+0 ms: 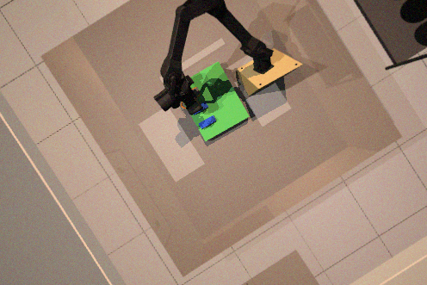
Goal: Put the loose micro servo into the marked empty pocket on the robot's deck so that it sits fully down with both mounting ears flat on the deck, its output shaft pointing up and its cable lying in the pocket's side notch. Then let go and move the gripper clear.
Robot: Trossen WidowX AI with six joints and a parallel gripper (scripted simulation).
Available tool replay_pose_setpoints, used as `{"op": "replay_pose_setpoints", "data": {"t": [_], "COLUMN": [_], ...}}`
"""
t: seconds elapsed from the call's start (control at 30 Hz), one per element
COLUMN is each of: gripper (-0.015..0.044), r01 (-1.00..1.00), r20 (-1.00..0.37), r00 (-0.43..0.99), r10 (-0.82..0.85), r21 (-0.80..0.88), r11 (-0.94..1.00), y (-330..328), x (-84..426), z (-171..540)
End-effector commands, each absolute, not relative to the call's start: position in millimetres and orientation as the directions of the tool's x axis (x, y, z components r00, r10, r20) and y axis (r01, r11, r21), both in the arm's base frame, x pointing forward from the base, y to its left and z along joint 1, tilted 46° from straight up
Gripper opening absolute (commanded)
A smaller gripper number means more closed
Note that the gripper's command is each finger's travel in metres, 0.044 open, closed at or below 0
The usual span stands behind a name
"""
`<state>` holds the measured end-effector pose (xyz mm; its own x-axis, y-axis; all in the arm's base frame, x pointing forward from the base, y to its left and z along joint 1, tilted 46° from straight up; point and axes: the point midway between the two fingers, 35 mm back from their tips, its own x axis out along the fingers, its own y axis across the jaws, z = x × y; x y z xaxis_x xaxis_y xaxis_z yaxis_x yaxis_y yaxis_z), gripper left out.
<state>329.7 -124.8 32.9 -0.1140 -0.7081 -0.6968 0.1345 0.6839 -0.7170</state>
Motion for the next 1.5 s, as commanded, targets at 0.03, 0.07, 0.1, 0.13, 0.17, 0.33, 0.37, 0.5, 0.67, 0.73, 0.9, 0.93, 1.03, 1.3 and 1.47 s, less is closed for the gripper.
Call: {"op": "replay_pose_setpoints", "data": {"t": [0.03,0.07,0.1,0.13,0.17,0.33,0.37,0.5,0.67,0.73,0.9,0.93,1.03,1.3,1.47], "gripper": [0.0000,0.0000,0.0000,0.0000,0.0026,0.0157,0.0184,0.0187,0.0187,0.0187,0.0292,0.0319,0.0398,0.0440,0.0440], "r01": [0.126,0.126,0.126,0.126,0.126,0.126,0.126,0.126,0.126,0.126,0.116,0.116,0.119,0.122,0.120], "r20": [-0.695,-0.695,-0.695,-0.695,-0.695,-0.695,-0.695,-0.696,-0.696,-0.696,-0.698,-0.700,-0.702,-0.697,-0.697], "r00": [-0.111,-0.111,-0.111,-0.111,-0.111,-0.111,-0.111,-0.111,-0.111,-0.111,-0.109,-0.109,-0.111,-0.116,-0.114], "r10": [-0.710,-0.710,-0.710,-0.710,-0.710,-0.710,-0.710,-0.710,-0.709,-0.709,-0.707,-0.706,-0.704,-0.707,-0.708], "r21": [-0.719,-0.719,-0.719,-0.719,-0.719,-0.719,-0.719,-0.718,-0.718,-0.718,-0.716,-0.714,-0.713,-0.717,-0.717], "r11": [0.684,0.683,0.683,0.683,0.683,0.683,0.683,0.684,0.685,0.685,0.689,0.690,0.691,0.687,0.687], "y": [-127,-128,-129,-129,-129,-128,-128,-118,-101,-100,-84,-77,-54,-39,-27], "x": [330,329,329,329,329,329,329,331,328,329,311,302,267,232,235], "z": [29,28,28,27,28,29,29,38,51,50,59,63,81,95,106]}}
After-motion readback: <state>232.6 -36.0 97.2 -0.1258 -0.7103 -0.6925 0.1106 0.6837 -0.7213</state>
